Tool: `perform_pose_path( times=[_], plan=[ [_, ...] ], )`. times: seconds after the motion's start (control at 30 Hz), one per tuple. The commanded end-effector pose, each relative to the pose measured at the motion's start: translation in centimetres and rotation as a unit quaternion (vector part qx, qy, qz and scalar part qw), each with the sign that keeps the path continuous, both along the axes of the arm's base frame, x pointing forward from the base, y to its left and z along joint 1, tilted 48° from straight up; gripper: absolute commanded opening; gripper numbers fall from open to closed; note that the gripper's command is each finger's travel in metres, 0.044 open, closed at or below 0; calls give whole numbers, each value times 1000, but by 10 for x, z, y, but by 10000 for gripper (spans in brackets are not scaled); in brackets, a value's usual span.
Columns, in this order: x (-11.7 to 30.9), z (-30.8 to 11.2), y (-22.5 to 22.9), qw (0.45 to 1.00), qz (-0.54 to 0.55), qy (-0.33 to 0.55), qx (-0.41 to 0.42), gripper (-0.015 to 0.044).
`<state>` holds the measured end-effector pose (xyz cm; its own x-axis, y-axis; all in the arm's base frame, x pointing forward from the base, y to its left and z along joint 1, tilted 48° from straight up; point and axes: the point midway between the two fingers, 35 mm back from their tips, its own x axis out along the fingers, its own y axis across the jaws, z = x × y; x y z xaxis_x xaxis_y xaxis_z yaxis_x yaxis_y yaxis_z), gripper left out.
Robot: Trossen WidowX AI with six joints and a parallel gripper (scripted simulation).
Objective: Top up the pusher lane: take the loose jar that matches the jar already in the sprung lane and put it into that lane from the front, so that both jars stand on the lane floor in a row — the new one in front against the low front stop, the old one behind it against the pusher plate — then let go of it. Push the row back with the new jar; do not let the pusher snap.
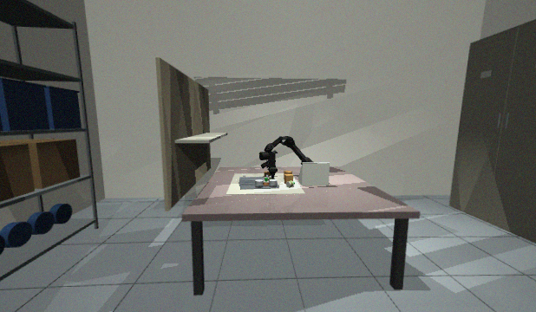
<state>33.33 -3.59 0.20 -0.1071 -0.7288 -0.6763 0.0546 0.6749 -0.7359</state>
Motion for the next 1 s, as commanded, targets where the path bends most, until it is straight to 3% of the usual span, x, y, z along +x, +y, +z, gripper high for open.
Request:
perform_pose_path(
  times=[0.0, 0.97],
  plan=[
    [2, 0, -3, 1000, 2, -5, -5, 0],
    [-2, -4, -6, 1000, 2, -5, -5, 0]
  ],
)
